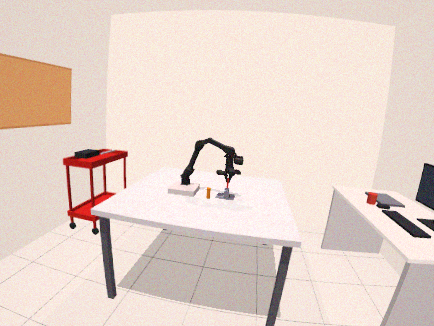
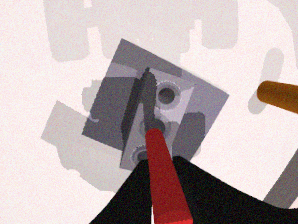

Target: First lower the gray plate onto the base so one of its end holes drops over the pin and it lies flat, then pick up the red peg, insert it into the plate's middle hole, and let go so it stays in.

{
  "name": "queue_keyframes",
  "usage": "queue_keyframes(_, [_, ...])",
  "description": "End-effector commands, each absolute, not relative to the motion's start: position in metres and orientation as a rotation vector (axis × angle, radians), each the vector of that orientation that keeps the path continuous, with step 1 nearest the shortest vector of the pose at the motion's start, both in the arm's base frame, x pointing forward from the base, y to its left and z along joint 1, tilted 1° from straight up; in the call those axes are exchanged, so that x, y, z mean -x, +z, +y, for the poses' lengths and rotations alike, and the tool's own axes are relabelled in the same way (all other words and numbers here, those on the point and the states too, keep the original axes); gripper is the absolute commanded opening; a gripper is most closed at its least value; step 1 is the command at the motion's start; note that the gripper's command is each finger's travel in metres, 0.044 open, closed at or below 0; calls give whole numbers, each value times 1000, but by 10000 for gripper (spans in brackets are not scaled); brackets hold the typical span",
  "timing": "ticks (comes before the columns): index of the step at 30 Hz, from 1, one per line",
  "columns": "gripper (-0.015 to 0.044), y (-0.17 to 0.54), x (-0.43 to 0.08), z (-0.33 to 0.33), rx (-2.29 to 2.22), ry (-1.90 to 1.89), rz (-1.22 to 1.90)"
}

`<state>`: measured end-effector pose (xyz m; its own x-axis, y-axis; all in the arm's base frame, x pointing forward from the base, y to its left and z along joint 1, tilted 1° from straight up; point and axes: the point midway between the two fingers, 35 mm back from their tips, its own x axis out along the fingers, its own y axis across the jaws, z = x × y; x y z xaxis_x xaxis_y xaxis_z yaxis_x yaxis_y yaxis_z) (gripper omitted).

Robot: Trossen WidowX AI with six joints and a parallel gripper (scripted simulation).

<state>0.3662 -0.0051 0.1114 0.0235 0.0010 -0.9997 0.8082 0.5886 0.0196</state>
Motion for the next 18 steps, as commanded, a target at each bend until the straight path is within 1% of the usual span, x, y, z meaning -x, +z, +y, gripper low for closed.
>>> queue_keyframes(1, [0, 108, -366, -5, -740, -723, 1423])
queue_keyframes(18, [0, 96, -366, -6, -740, -723, 1423])
